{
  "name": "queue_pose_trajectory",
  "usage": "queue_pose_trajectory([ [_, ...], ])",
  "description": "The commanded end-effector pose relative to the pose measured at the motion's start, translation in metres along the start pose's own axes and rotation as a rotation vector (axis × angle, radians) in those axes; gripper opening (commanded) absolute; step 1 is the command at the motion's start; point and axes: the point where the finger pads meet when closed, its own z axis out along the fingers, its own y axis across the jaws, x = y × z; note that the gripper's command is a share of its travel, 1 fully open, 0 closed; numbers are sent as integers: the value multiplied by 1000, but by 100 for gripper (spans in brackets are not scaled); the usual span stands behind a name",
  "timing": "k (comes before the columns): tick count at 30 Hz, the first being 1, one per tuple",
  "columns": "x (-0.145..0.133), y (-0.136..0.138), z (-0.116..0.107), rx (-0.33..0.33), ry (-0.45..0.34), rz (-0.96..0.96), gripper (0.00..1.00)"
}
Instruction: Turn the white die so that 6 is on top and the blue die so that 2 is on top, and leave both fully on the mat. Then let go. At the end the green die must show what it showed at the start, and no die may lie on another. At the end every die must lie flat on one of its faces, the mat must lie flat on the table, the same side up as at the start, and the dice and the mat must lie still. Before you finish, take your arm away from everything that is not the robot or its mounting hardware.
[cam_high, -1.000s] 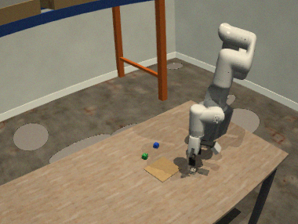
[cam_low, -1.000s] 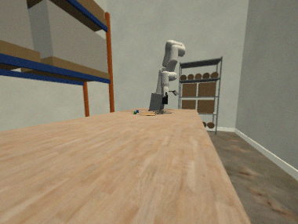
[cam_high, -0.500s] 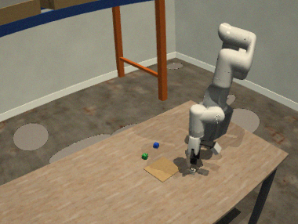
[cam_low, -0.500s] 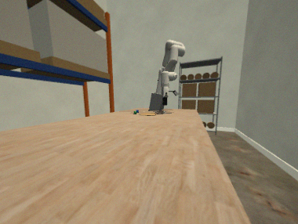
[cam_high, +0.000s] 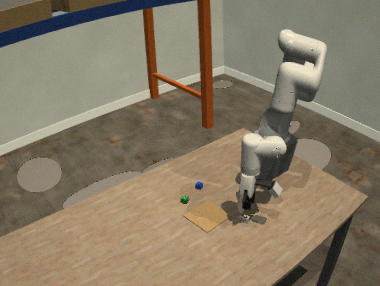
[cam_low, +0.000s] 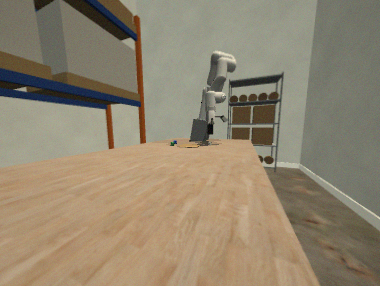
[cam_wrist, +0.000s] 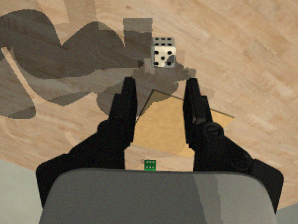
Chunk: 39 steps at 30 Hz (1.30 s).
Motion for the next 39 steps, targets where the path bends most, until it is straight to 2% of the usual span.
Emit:
queue_pose_trajectory([
  [1,0,1,-1,-3,0,0,42],
  [21,0,1,2,-2,0,0,42],
  [39,0,2,20,-2,0,0,42],
])
